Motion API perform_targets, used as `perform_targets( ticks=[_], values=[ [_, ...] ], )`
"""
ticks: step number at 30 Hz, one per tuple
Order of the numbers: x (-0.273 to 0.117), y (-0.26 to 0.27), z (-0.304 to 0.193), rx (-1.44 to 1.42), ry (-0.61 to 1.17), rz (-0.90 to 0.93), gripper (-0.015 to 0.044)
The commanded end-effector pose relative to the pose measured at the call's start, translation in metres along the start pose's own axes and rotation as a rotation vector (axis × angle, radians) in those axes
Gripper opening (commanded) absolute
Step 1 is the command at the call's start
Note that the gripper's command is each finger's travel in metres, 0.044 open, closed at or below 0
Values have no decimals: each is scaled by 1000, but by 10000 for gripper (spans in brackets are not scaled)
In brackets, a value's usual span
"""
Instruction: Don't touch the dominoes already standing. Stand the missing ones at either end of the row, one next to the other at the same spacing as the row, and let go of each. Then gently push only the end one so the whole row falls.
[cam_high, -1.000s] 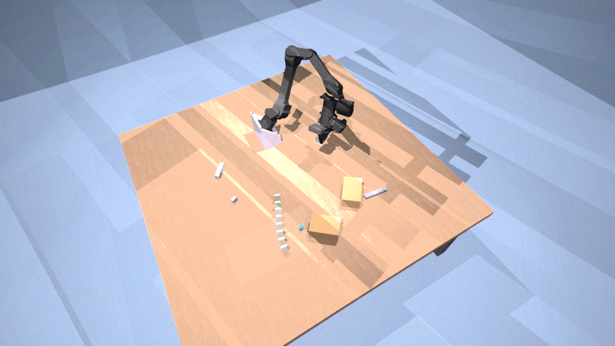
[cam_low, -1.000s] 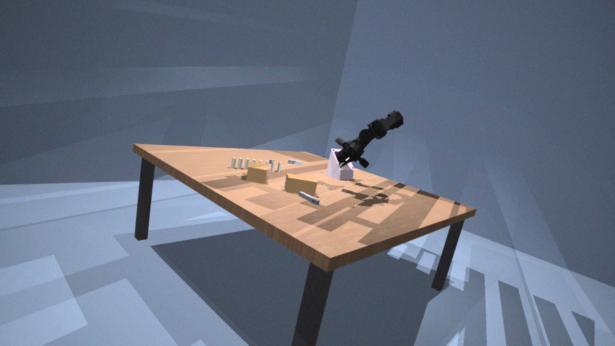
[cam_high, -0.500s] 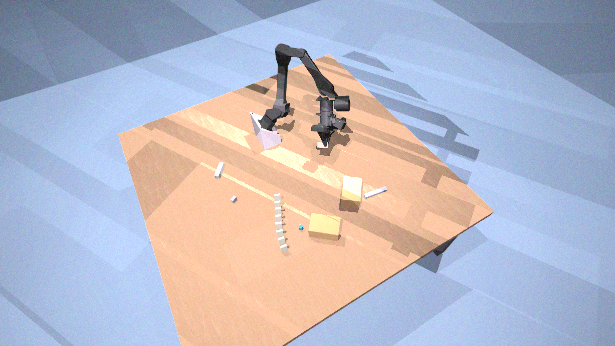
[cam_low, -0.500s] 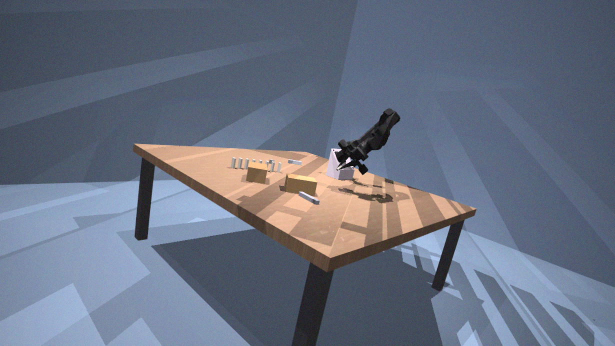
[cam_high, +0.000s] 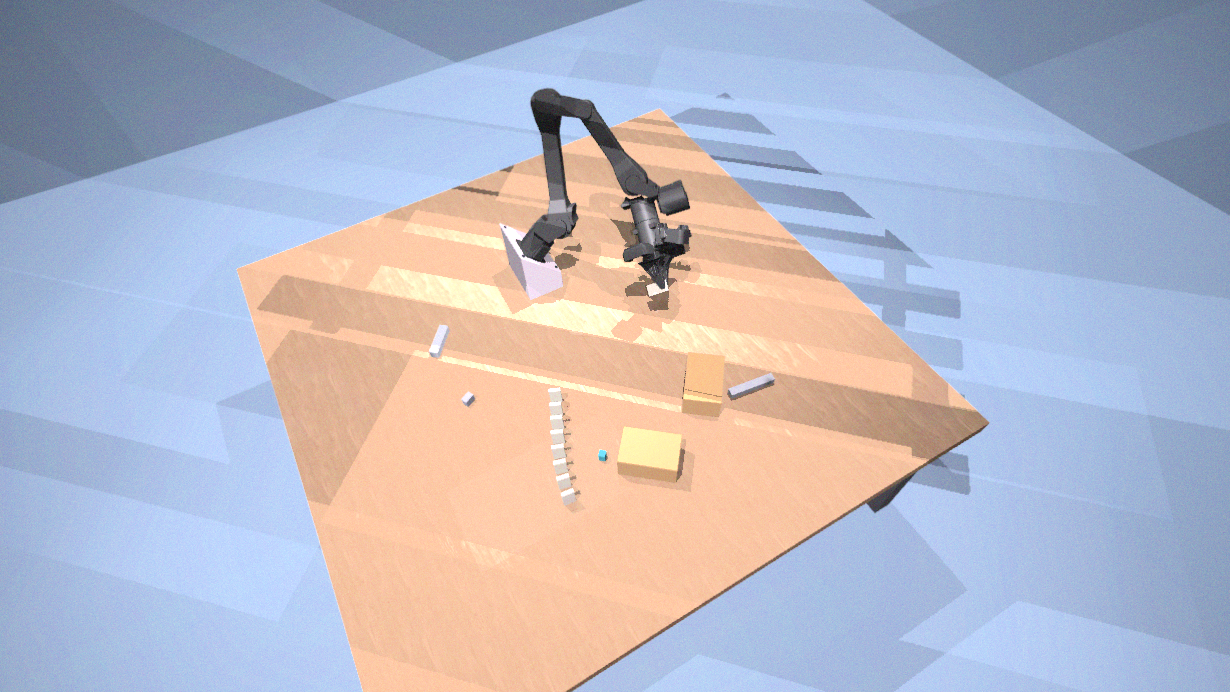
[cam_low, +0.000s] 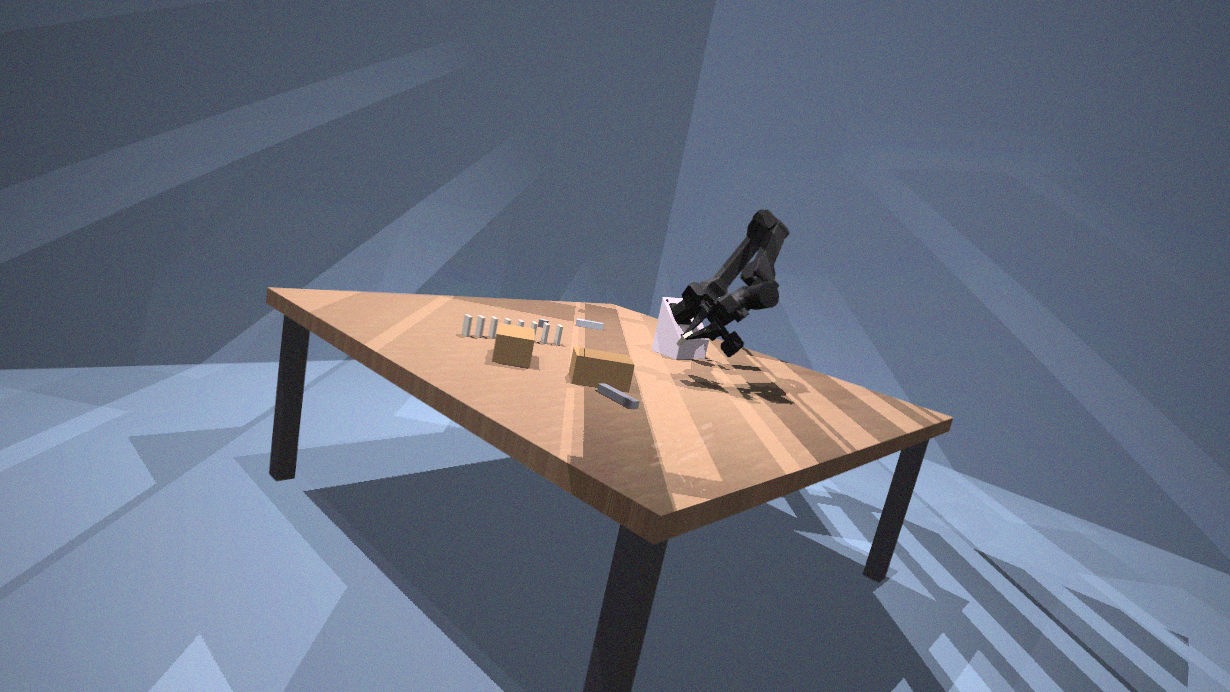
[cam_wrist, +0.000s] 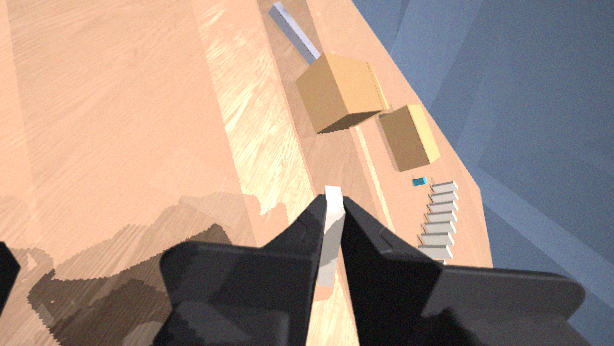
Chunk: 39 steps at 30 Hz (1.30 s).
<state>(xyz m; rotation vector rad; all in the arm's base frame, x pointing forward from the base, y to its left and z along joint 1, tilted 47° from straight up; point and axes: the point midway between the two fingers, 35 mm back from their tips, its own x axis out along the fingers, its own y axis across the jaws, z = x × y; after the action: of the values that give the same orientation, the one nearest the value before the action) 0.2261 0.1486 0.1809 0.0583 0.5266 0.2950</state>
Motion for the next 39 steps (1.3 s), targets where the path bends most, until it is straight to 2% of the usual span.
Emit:
perform_targets(
  ticks=[1,24,32,39],
  values=[
    [-5,3,3,47,-86,0,22],
    [-48,1,2,492,-495,65,22],
    [-61,-8,-7,687,-573,96,22],
    [-61,-9,-8,692,-574,96,22]
  ],
)
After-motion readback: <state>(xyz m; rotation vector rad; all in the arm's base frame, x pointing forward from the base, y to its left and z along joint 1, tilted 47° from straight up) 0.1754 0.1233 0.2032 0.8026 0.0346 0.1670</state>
